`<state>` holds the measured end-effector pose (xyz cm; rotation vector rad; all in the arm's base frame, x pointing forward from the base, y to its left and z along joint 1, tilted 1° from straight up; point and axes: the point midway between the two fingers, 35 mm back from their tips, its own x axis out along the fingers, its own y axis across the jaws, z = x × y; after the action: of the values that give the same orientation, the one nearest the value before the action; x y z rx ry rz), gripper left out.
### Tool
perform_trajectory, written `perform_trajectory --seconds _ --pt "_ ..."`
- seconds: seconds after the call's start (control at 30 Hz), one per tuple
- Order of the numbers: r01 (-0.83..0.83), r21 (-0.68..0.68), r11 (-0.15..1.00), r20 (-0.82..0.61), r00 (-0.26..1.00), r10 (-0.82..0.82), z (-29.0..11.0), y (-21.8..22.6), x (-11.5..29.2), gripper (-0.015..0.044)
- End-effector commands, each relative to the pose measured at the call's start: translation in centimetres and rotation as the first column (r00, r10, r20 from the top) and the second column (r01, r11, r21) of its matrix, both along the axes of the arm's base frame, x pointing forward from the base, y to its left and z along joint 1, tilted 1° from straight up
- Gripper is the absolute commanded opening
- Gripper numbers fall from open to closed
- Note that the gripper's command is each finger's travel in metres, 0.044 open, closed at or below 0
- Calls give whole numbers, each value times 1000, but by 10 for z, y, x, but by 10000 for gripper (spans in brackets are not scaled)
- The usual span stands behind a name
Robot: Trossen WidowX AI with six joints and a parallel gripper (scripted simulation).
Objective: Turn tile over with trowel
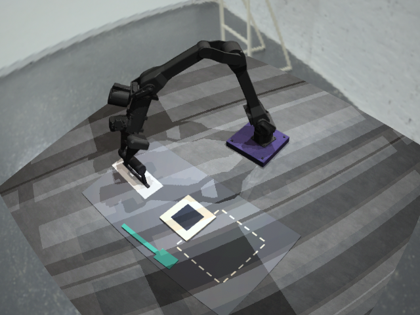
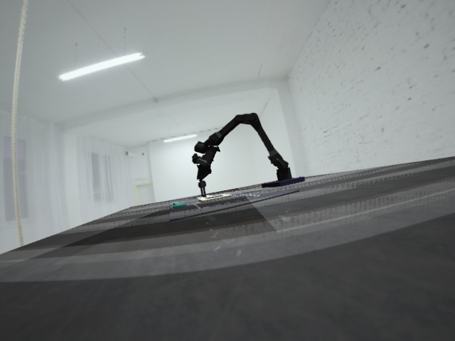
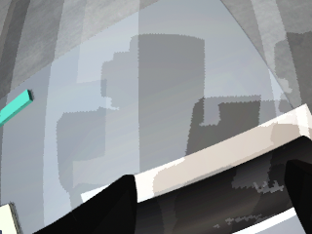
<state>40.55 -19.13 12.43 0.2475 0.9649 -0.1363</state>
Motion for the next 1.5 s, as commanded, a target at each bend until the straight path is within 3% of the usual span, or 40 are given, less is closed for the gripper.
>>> perform_trajectory --seconds 0.0,0.5,1.13,1.47 --pt "114 84 990 40 992 -118 1 0 -5 300" --pt "421 411 809 51 875 -482 -9 9 -19 300" --pt "578 749 323 -151 624 -767 -22 30 -42 300" --pt "578 751 318 -153 622 -768 -24 30 -39 300"
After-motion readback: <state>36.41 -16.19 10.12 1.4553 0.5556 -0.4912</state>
